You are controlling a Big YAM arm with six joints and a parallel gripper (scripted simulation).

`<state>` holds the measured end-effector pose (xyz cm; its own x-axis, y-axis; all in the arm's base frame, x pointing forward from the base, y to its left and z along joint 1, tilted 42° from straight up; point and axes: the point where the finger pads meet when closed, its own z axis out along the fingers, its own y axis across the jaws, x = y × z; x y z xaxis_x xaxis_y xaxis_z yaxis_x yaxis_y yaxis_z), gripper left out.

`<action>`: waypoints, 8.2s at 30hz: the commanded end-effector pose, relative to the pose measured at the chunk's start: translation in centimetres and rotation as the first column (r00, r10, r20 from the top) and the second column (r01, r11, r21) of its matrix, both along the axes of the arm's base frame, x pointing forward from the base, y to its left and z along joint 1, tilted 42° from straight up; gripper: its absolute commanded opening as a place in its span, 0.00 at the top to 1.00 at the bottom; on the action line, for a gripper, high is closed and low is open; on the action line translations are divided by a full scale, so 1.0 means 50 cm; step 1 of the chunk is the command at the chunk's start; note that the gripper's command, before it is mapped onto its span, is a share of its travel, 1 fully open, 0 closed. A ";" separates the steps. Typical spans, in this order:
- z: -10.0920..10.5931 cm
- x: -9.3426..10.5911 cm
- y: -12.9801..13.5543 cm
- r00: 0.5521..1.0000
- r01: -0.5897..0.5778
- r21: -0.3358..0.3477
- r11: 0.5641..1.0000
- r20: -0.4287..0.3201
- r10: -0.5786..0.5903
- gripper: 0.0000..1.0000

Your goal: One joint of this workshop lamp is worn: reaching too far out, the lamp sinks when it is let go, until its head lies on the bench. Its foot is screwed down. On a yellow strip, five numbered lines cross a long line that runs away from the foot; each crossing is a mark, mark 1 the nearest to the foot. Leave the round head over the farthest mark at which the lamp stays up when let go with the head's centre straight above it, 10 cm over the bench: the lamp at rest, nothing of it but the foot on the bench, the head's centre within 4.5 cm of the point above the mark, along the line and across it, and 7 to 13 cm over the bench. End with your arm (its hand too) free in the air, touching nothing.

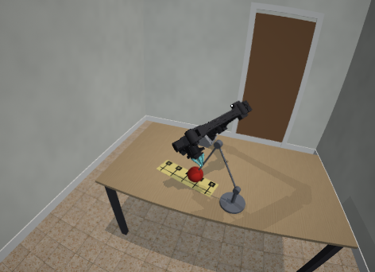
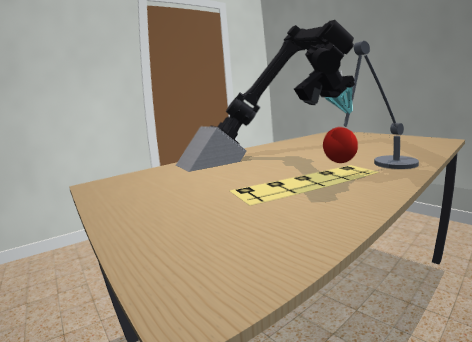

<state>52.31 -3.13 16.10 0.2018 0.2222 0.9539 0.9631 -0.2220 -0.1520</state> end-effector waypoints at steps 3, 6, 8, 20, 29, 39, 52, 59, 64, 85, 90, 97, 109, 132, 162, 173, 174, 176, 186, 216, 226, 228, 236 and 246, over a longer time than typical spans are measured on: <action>0.129 0.053 -0.016 0.998 0.002 0.014 1.000 0.066 -0.003 1.00; 0.132 0.053 -0.016 0.998 0.002 0.014 1.000 0.066 -0.003 1.00; 0.134 0.053 -0.016 0.998 0.002 0.014 1.000 0.066 -0.003 1.00; 0.116 0.043 -0.015 0.999 0.003 0.011 1.000 0.054 -0.004 0.00; 0.040 0.013 -0.008 1.000 0.007 0.000 1.000 0.019 -0.007 0.00; 0.021 0.003 -0.005 1.000 0.011 -0.003 1.000 0.008 -0.011 0.00; 0.032 0.003 -0.005 1.000 0.015 -0.003 1.000 0.008 -0.015 0.00; 0.025 0.001 -0.004 1.000 0.015 0.000 1.000 -0.001 -0.015 0.00; 0.019 0.000 -0.004 1.000 0.015 0.002 1.000 -0.007 -0.015 0.00; 0.016 -0.002 -0.003 1.000 0.015 0.004 1.000 -0.011 -0.014 0.00; 0.015 -0.002 -0.003 1.000 0.015 0.004 1.000 -0.012 -0.014 0.00; 0.015 -0.003 -0.003 1.000 0.015 0.005 1.000 -0.012 -0.014 0.00; 0.029 -0.015 -0.060 1.000 0.015 0.005 1.000 -0.013 -0.014 0.00; 0.041 -0.053 -0.205 0.998 0.066 -0.033 0.997 -0.023 -0.066 0.00; 0.043 -0.061 -0.224 0.988 0.145 -0.092 0.985 -0.044 -0.150 0.00; 0.022 -0.066 -0.207 0.985 0.157 -0.098 0.983 -0.053 -0.162 0.00; 0.022 -0.066 -0.207 0.985 0.157 -0.098 0.983 -0.053 -0.163 0.00; 0.022 -0.066 -0.207 0.985 0.157 -0.098 0.983 -0.054 -0.163 0.00; 0.022 -0.067 -0.208 0.985 0.160 -0.098 0.982 -0.056 -0.165 0.00; 0.058 -0.050 -0.225 0.998 0.037 0.032 0.999 0.048 -0.039 0.00; 0.068 -0.046 -0.229 0.997 0.004 0.061 0.998 0.078 -0.009 0.00; 0.068 -0.046 -0.229 0.997 0.004 0.061 0.998 0.078 -0.009 0.00; 0.068 -0.046 -0.229 0.997 0.004 0.061 0.998 0.078 -0.009 0.00; 0.068 -0.046 -0.229 0.997 0.004 0.061 0.998 0.078 -0.009 0.00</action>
